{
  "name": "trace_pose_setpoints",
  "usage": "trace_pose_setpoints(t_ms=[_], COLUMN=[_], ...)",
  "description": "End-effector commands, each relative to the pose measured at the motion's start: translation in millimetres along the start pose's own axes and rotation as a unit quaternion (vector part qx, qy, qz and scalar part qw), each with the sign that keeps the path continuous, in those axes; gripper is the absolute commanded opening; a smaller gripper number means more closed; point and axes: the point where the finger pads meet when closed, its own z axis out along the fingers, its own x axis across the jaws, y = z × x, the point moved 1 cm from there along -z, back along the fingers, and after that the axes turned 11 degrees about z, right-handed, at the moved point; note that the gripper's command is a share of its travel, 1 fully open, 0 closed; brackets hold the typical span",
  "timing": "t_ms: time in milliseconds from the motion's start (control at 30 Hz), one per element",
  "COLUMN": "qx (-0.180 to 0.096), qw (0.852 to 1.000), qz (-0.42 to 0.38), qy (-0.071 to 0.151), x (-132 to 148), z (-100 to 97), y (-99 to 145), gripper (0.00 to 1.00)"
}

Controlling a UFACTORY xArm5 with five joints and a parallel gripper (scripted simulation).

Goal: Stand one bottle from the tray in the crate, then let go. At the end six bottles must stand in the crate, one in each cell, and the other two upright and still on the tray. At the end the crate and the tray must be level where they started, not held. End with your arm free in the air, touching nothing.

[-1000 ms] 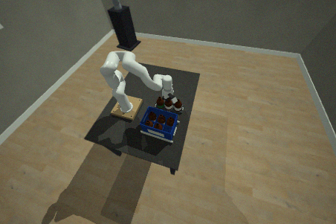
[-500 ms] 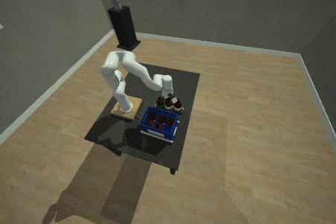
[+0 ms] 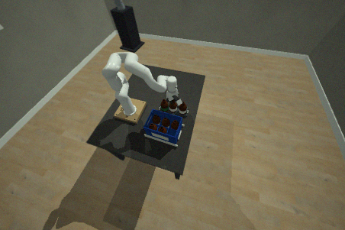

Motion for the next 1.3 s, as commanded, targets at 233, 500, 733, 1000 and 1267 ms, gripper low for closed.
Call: trace_pose_setpoints(t_ms=[233, 500, 733, 1000, 1267], qx=[0.001, 0.001, 0.001, 0.001, 0.001], qw=[1.000, 1.000, 1.000, 1.000, 1.000], qz=[0.000, 0.000, 0.000, 0.000, 0.000], qy=[-0.002, -0.002, -0.002, -0.002, -0.002], x=[-1.8, -2.3, -2.5, -2.7, -2.8], z=[-12.4, -21.4, -25.8, -29.8, -30.5], y=[-1.0, -1.4, -1.6, -1.8, -1.8], gripper=[0.00, 0.00, 0.00, 0.00, 0.00])
